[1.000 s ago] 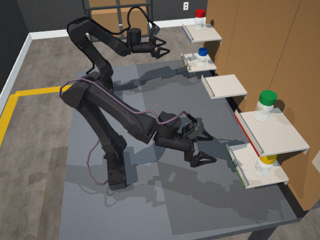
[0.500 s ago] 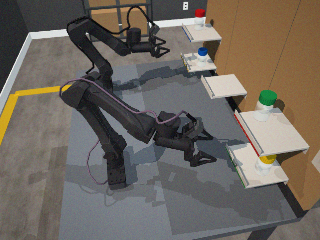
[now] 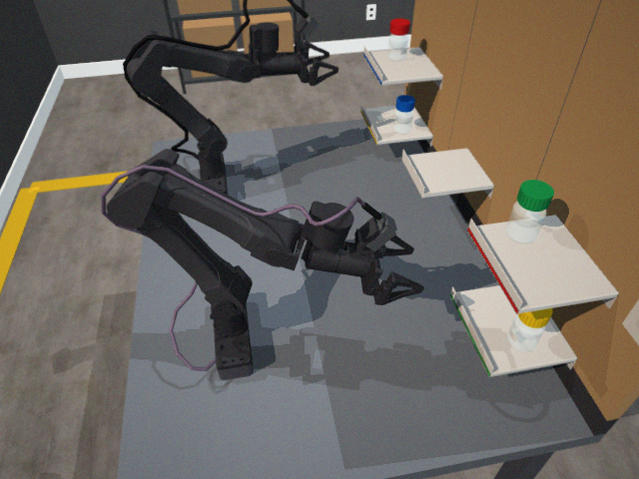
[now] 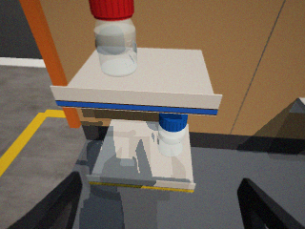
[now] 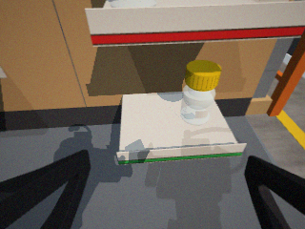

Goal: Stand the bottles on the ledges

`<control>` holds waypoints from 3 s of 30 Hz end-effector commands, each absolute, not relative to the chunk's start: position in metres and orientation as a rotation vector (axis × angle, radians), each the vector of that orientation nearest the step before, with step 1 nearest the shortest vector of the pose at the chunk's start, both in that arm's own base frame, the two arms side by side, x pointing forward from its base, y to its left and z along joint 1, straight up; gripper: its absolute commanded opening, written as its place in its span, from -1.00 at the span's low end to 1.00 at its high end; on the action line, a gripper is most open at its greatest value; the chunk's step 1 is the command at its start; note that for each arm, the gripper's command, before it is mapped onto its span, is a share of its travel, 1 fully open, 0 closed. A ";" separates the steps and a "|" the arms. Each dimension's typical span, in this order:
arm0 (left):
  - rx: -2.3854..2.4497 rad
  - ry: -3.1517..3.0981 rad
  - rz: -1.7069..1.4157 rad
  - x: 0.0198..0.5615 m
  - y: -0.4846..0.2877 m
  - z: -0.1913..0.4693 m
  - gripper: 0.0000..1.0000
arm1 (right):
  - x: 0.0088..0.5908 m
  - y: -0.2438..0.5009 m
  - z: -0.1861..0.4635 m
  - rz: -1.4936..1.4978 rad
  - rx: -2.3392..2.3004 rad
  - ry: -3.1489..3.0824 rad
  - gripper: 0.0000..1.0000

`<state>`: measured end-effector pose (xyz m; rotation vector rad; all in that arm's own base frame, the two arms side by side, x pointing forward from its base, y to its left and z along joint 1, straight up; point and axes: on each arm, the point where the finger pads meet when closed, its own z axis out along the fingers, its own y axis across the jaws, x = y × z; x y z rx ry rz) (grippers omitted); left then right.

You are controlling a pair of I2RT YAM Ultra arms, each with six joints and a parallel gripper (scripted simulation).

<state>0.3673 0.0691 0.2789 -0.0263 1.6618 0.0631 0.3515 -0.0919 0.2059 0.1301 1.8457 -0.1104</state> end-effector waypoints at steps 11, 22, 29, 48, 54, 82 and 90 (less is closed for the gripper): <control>-0.039 1.682 0.079 0.367 0.104 0.373 1.00 | 0.350 -0.072 0.216 -0.112 0.120 1.814 1.00; -0.040 1.636 0.110 0.368 0.115 0.405 1.00 | 0.350 -0.072 0.216 -0.112 0.119 1.814 1.00; -0.043 1.636 0.112 0.368 0.115 0.405 1.00 | 0.352 -0.073 0.219 -0.113 0.113 1.810 1.00; -0.079 1.500 0.135 0.439 0.127 0.402 0.62 | 0.344 -0.070 0.278 -0.098 0.132 1.911 1.00; -0.088 1.510 0.117 0.483 0.131 0.376 0.62 | 0.348 -0.071 0.328 -0.101 0.129 1.891 1.00; -0.099 1.561 0.093 0.541 0.134 0.344 0.62 | 0.351 -0.072 0.416 -0.114 0.115 1.800 1.00; -0.099 1.561 0.092 0.550 0.134 0.347 0.62 | 0.351 -0.072 0.411 -0.113 0.113 1.810 1.00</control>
